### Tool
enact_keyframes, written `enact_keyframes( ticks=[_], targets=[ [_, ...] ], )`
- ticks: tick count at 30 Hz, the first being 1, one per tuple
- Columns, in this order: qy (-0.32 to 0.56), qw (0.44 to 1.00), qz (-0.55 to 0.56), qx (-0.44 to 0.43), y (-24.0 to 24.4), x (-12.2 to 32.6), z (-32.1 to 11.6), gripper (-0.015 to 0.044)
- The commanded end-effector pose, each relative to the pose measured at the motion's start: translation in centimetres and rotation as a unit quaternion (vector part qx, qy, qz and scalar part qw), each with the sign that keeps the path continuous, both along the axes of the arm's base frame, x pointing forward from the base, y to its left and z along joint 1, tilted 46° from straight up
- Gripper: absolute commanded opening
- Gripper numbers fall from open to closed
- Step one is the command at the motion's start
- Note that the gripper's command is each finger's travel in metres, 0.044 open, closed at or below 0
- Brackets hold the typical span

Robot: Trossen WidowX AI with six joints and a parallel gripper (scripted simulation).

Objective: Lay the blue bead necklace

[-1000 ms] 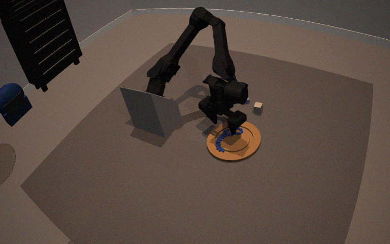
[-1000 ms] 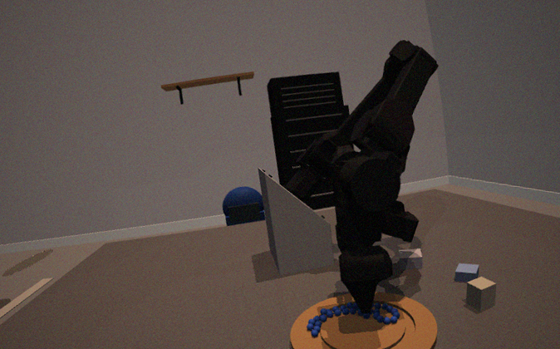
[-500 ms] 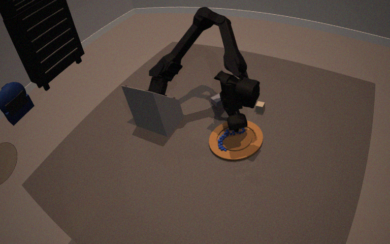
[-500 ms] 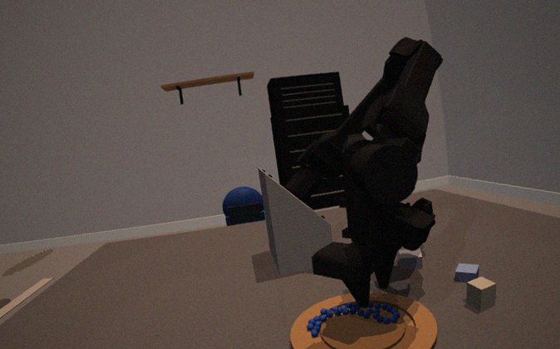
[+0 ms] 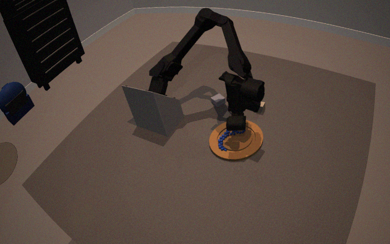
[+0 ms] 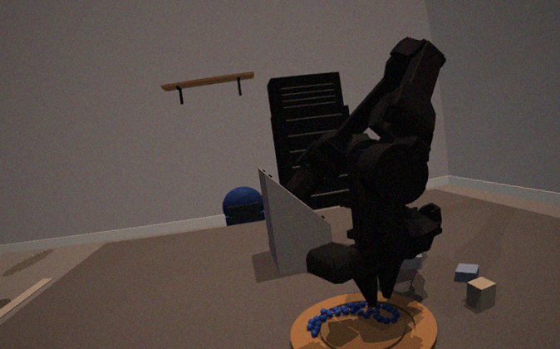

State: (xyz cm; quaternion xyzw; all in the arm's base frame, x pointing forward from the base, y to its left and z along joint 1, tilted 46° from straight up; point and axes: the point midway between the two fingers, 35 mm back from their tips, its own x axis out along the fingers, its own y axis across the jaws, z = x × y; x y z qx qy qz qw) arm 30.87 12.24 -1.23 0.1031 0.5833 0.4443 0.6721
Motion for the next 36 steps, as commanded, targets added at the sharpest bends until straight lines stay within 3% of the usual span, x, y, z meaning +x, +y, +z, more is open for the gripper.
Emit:
enact_keyframes(
  ticks=[1, 24, 29, 36],
  targets=[
    [-0.002, 1.000, -0.002, 0.000, -0.2, 0.1, 0.1, 0.0120],
    [0.003, 1.000, -0.002, 0.001, 2.2, -0.3, -2.2, 0.0120],
    [0.001, 1.000, 0.000, -0.001, 2.1, -0.2, -2.0, 0.0000],
    [0.001, 1.000, 0.000, -0.001, 2.1, -0.2, -2.0, 0.0000]
  ],
)
